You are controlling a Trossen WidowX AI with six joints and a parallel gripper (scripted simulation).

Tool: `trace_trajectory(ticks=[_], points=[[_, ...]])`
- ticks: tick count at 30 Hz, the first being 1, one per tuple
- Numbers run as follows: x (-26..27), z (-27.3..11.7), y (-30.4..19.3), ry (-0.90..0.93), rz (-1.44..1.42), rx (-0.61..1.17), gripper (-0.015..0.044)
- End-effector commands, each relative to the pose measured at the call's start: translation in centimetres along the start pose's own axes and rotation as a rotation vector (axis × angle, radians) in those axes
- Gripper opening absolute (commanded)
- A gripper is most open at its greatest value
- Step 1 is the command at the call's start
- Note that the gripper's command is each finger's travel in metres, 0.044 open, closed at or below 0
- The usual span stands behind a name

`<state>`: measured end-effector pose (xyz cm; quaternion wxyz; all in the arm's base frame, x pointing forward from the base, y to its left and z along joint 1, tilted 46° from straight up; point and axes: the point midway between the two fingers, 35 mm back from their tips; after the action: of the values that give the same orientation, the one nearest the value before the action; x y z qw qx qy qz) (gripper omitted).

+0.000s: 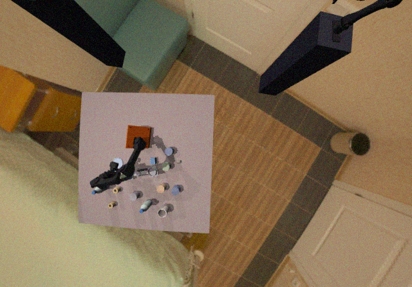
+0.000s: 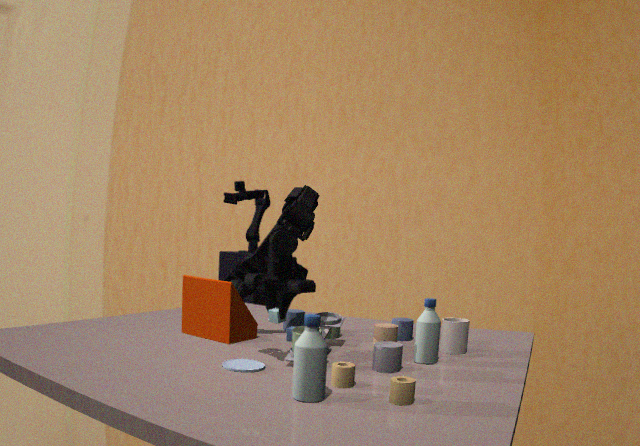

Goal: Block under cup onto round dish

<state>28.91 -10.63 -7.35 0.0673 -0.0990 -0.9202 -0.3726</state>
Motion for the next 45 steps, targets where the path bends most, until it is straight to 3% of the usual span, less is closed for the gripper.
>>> trace_trajectory(ticks=[1, 17, 28, 45], points=[[-0.1, 0.4, -1.7, -0.007, -0.005, 0.006, 0.0], [1.2, 4.2, -8.6, 0.002, -0.016, -0.008, 0.0], [1.2, 8.4, -8.6, 0.002, -0.016, -0.01, 0.0], [1.2, 10.4, -8.5, 0.002, -0.017, -0.01, 0.0]])
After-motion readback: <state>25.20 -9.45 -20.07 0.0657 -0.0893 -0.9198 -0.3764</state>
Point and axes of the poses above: the point midway between the two fingers, 35 mm back from their tips, its own z axis out along the fingers, its own x axis across the jaws, y = z × x, and after that the axes turned 9 degrees about z, right-handed
